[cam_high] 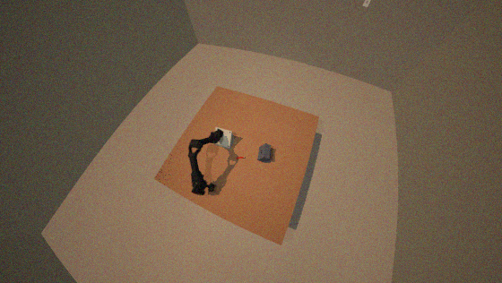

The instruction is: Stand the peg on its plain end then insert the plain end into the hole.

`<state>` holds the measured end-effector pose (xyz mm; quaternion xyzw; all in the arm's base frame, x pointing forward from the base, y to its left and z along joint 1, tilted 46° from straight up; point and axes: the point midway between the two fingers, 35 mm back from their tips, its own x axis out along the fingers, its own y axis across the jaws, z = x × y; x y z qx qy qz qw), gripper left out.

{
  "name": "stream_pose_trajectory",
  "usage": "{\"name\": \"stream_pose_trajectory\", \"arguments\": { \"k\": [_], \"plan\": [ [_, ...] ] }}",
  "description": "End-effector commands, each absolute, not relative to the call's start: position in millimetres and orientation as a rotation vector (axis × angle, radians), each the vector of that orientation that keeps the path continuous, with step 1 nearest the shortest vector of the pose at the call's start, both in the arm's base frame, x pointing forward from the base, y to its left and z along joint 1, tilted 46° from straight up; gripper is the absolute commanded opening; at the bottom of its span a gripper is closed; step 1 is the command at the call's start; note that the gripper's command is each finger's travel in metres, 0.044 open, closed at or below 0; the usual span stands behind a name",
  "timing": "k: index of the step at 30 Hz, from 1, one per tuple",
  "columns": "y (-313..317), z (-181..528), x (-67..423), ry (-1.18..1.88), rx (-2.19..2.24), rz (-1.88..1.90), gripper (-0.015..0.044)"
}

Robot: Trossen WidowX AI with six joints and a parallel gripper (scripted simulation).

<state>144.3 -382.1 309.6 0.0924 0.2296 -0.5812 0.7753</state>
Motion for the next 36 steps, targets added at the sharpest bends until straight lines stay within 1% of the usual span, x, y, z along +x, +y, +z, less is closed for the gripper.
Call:
{"name": "stream_pose_trajectory", "arguments": {
  "k": [1, 15, 20, 29, 36],
  "plan": [
    [-369, 301, 165, 0.548, 0.178, -1.217, 0.0440],
    [-308, 257, 243, 0.742, 0.091, -1.004, 0.0440],
    [-287, 254, 266, 0.755, 0.004, -0.929, 0.0440],
    [-237, 208, 297, 0.940, -0.117, -0.778, 0.0440],
    [-193, 175, 311, 1.076, -0.243, -0.651, 0.0440]
  ]
}}
